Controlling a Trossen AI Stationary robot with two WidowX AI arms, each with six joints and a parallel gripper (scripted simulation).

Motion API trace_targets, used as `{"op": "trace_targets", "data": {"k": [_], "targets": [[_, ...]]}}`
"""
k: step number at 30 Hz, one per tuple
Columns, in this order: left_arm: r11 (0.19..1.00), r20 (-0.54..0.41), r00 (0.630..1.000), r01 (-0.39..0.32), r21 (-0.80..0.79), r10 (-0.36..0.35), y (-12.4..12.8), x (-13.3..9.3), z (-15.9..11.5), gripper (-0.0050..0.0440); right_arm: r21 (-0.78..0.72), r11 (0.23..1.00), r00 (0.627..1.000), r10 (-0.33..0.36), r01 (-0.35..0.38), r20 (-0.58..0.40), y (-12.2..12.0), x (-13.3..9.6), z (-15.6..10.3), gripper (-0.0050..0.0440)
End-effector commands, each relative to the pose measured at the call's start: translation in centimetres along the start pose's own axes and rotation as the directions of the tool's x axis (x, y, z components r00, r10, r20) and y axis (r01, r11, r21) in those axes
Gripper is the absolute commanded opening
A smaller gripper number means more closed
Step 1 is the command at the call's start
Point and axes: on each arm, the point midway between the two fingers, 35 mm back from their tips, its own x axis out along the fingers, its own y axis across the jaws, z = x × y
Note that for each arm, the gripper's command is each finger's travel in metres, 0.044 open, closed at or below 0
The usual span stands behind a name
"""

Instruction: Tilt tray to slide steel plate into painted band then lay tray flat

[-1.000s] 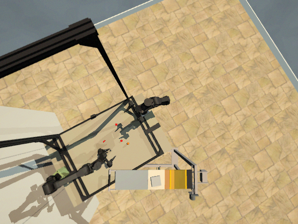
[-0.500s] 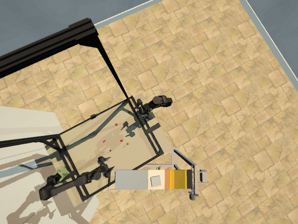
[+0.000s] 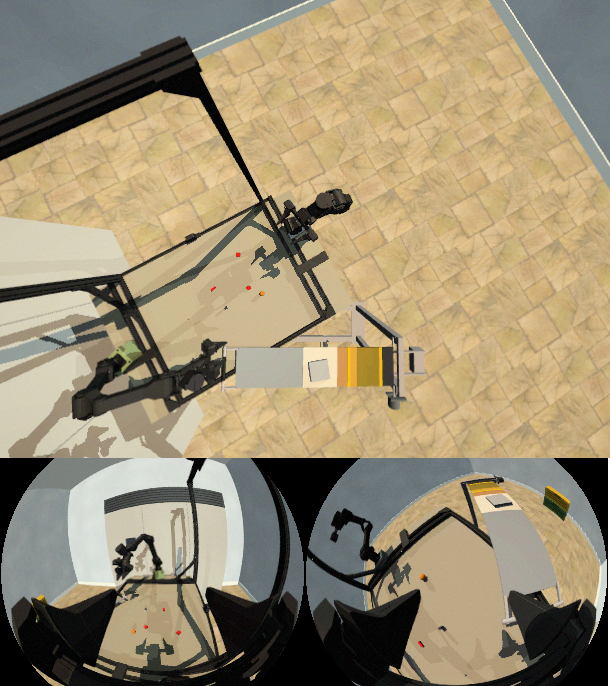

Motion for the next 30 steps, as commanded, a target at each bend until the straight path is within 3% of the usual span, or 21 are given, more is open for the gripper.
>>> {"op": "trace_targets", "data": {"k": [1, 6, 12, 14, 21, 29, 30], "targets": [[0.999, -0.03, 0.999, -0.024, 0.027, 0.025, -0.4, 0.6, 0.4, 0.044, 0.125, 0.992, 1.0, -0.026, 0.026, -0.001, -1.5, -1.3, 0.3, 0.044], [0.996, -0.073, 0.995, -0.062, 0.064, 0.066, -0.8, 1.5, 0.8, 0.044, 0.325, 0.943, 0.998, -0.069, 0.068, -0.01, -3.9, -2.7, 0.6, 0.044], [0.989, -0.125, 0.986, -0.102, 0.103, 0.115, -1.0, 2.7, 1.2, 0.044, 0.547, 0.83, 0.993, -0.118, 0.112, -0.023, -6.7, -4.5, 0.8, 0.044], [0.989, -0.125, 0.986, -0.102, 0.103, 0.115, -1.0, 2.7, 1.2, 0.044, 0.547, 0.83, 0.993, -0.118, 0.112, -0.023, -6.7, -4.5, 0.8, 0.044], [0.98, -0.185, 0.968, -0.144, 0.139, 0.168, -0.9, 4.3, 1.6, 0.044, 0.762, 0.631, 0.984, -0.173, 0.143, -0.042, -9.8, -6.7, 0.7, 0.044], [0.968, -0.251, 0.942, -0.186, 0.167, 0.224, -0.1, 6.2, 1.9, 0.044, 0.929, 0.339, 0.971, -0.231, 0.146, -0.068, -13.1, -9.3, 0.3, 0.044], [0.968, -0.251, 0.942, -0.186, 0.167, 0.224, -0.1, 6.2, 1.9, 0.044, 0.929, 0.339, 0.971, -0.231, 0.146, -0.068, -13.1, -9.3, 0.3, 0.044]]}}
